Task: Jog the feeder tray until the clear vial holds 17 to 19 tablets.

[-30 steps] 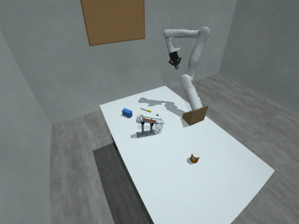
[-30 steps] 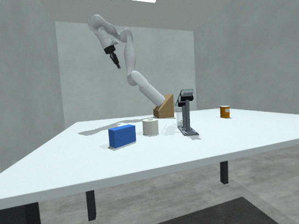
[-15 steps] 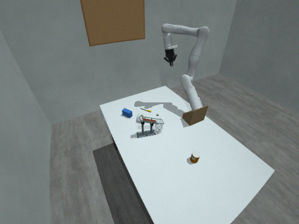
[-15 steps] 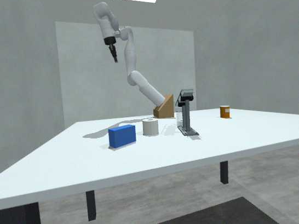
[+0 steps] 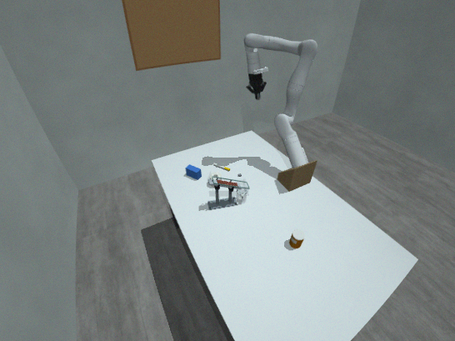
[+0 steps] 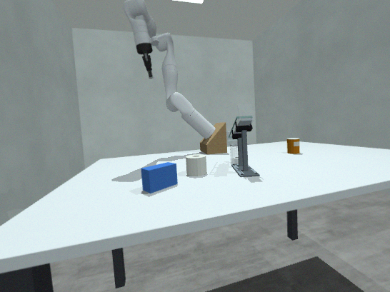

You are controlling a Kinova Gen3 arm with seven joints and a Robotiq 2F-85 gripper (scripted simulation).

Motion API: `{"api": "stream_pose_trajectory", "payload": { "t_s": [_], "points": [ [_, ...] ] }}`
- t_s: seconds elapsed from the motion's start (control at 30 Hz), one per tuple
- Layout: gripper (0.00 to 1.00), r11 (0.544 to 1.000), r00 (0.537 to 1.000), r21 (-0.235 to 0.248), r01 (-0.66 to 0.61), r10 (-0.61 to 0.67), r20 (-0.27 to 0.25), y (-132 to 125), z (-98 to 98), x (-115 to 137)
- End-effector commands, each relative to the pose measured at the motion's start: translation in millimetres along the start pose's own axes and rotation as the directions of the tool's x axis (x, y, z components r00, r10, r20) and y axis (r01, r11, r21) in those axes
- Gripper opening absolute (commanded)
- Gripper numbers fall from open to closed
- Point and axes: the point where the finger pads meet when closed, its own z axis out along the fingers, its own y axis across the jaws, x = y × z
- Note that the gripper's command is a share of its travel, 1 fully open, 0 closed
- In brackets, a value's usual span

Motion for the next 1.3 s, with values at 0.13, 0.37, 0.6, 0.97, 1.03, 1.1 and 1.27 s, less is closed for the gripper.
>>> {"api": "stream_pose_trajectory", "payload": {
  "t_s": [0.13,0.37,0.6,0.97,1.03,1.1,1.27],
  "points": [
    [0.0,1.0,1.0,0.0,0.003,-0.003,0.01,4,-2.7,0],
    [0.0,1.0,0.999,-0.002,0.026,-0.026,0.038,14,-8.5,1],
    [0.0,0.999,0.997,-0.003,0.05,-0.05,0.067,24,-14.2,2],
    [0.0,0.995,0.987,0.0,0.103,-0.102,0.123,46,-25.3,6],
    [0.0,0.995,0.987,0.0,0.103,-0.102,0.123,46,-25.3,6],
    [0.0,0.995,0.987,0.0,0.103,-0.102,0.123,46,-25.3,6],
    [0.0,0.991,0.98,0.003,0.131,-0.13,0.151,58,-30.6,9]
  ]
}}
